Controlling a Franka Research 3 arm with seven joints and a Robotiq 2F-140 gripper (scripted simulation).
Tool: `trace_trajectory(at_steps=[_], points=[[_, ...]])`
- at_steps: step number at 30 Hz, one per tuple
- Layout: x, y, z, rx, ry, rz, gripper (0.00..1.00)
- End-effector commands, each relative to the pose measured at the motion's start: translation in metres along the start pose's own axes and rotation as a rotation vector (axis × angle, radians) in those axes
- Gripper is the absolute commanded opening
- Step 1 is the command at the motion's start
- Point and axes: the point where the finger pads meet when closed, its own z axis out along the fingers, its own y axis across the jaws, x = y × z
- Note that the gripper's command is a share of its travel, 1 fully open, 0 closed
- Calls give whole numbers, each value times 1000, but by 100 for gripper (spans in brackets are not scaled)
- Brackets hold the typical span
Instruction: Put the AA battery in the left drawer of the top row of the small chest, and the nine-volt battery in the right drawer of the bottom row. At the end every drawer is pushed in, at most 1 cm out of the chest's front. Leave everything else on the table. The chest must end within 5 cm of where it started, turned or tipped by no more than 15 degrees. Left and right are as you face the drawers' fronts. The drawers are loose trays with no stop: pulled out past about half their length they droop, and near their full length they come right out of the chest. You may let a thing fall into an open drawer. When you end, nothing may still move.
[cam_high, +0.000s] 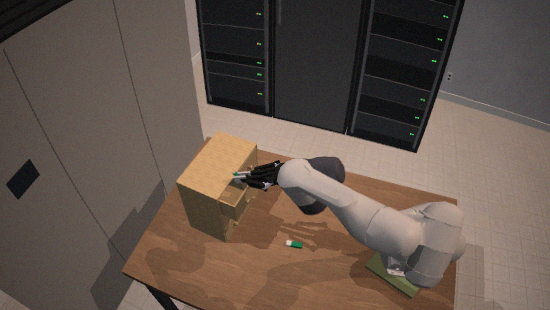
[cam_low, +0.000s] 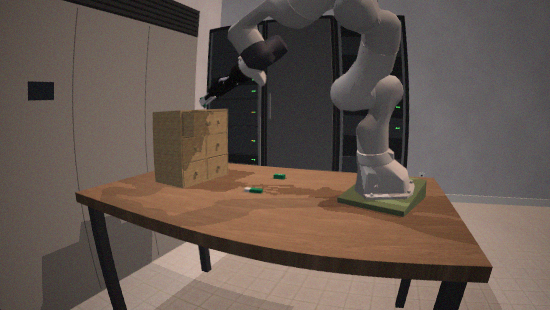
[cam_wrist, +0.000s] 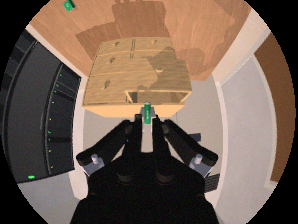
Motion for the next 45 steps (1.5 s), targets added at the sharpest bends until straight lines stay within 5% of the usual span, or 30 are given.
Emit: trace_trajectory(at_steps=[1,13,14,38,45], points=[[-1,1,0,1,0,-2,6],[-1,1,0,1,0,-2,17],[-1,1,0,1,0,-2,100],[4,1,-9,1,0,-2,100],[17,1,-35,1,0,-2,100]])
